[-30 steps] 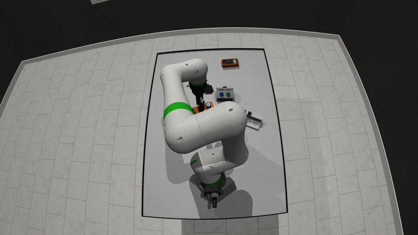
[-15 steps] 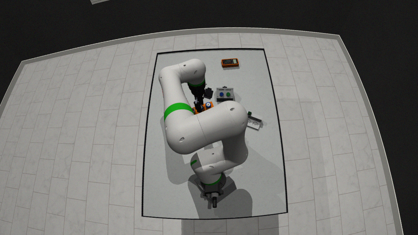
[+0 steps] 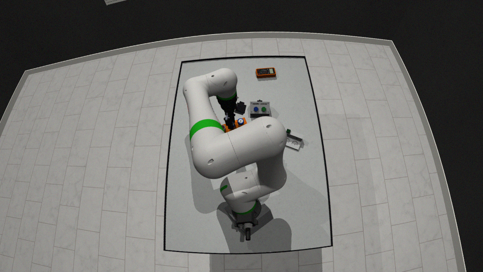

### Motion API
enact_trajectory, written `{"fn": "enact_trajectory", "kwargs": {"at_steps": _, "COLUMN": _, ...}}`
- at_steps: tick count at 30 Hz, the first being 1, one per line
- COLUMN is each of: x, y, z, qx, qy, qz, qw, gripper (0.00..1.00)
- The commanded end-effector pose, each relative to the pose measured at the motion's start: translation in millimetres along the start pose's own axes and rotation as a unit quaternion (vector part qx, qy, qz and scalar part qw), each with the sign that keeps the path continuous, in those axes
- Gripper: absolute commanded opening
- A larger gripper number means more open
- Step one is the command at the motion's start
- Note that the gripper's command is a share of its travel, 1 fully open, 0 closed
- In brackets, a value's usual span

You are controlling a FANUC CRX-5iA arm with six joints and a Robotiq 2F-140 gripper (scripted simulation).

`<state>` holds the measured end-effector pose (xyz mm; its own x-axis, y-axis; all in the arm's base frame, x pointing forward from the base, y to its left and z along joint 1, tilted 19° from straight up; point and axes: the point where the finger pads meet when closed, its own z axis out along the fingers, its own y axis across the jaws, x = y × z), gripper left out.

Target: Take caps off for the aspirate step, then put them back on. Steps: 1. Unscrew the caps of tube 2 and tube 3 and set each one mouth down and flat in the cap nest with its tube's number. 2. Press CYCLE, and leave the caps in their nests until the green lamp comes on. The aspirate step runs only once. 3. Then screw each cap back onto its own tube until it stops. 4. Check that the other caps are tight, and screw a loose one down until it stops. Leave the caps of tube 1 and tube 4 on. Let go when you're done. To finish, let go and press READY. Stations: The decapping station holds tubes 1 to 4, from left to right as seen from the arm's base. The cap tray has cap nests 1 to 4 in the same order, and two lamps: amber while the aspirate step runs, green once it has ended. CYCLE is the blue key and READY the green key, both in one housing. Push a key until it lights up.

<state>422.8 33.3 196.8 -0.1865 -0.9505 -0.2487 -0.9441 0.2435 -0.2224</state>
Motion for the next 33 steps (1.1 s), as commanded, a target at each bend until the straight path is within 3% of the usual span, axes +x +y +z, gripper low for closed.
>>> {"fn": "enact_trajectory", "kwargs": {"at_steps": 1, "x": -0.1, "y": -0.6, "z": -0.8, "qx": 0.001, "qy": 0.0, "qz": -0.05, "qw": 0.999, "gripper": 0.3}}
{"fn": "enact_trajectory", "kwargs": {"at_steps": 5, "x": -0.1, "y": -0.6, "z": -0.9, "qx": 0.001, "qy": 0.0, "qz": -0.1, "qw": 0.995, "gripper": 0.3}}
{"fn": "enact_trajectory", "kwargs": {"at_steps": 10, "x": -0.1, "y": -0.6, "z": -1.0, "qx": 0.001, "qy": 0.0, "qz": -0.223, "qw": 0.975, "gripper": 0.3}}
{"fn": "enact_trajectory", "kwargs": {"at_steps": 15, "x": -0.1, "y": -0.6, "z": -1.1, "qx": 0.001, "qy": 0.0, "qz": -0.343, "qw": 0.939, "gripper": 0.3}}
{"fn": "enact_trajectory", "kwargs": {"at_steps": 20, "x": -0.1, "y": -0.6, "z": -1.1, "qx": 0.001, "qy": 0.001, "qz": -0.457, "qw": 0.889, "gripper": 0.3}}
{"fn": "enact_trajectory", "kwargs": {"at_steps": 22, "x": -0.1, "y": -0.6, "z": -1.1, "qx": 0.001, "qy": 0.001, "qz": -0.457, "qw": 0.889, "gripper": 0.3}}
{"fn": "enact_trajectory", "kwargs": {"at_steps": 24, "x": -0.1, "y": -0.6, "z": -1.2, "qx": 0.001, "qy": 0.001, "qz": -0.5, "qw": 0.866, "gripper": 0.3}}
{"fn": "enact_trajectory", "kwargs": {"at_steps": 30, "x": -0.1, "y": -0.6, "z": -1.3, "qx": 0.001, "qy": 0.001, "qz": -0.5, "qw": 0.866, "gripper": 0.3}}
{"fn": "enact_trajectory", "kwargs": {"at_steps": 31, "x": -0.1, "y": -0.6, "z": -1.3, "qx": 0.001, "qy": 0.001, "qz": -0.5, "qw": 0.866, "gripper": 0.41}}
{"fn": "enact_trajectory", "kwargs": {"at_steps": 33, "x": -0.2, "y": -0.6, "z": -1.3, "qx": 0.001, "qy": 0.001, "qz": -0.5, "qw": 0.866, "gripper": 0.41}}
